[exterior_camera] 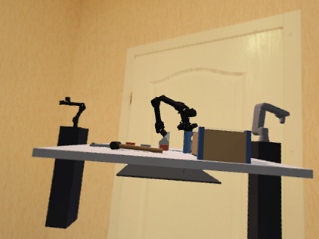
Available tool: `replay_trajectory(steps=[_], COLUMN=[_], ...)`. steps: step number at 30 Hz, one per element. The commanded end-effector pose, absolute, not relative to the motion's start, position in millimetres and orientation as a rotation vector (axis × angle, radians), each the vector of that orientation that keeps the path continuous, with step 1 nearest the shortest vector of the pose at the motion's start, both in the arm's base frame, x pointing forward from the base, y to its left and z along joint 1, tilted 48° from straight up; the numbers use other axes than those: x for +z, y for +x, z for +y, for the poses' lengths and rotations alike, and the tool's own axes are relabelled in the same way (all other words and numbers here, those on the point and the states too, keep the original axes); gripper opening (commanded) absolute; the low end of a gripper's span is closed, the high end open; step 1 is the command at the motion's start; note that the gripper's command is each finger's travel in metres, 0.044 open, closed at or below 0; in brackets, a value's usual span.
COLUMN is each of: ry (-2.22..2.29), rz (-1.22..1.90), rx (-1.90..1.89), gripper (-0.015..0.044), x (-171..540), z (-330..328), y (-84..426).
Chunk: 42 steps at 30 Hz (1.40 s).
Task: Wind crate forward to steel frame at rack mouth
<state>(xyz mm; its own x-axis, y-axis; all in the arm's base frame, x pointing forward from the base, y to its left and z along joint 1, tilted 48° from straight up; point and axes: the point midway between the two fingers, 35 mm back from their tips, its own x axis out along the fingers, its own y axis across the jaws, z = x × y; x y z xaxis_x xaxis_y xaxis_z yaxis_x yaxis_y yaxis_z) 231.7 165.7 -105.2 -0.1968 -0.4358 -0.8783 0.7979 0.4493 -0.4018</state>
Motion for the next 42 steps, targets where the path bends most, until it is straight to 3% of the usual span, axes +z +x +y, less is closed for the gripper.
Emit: replay_trajectory(steps=[1, 42], ry=[0.355, 0.358], rz=[1.350, 1.350], rx=[-1.151, -1.148], gripper=[0.0000, 0.0000], x=[-110.7, -144.7], z=[168.1, 204.0], y=[237.5, 262.6])
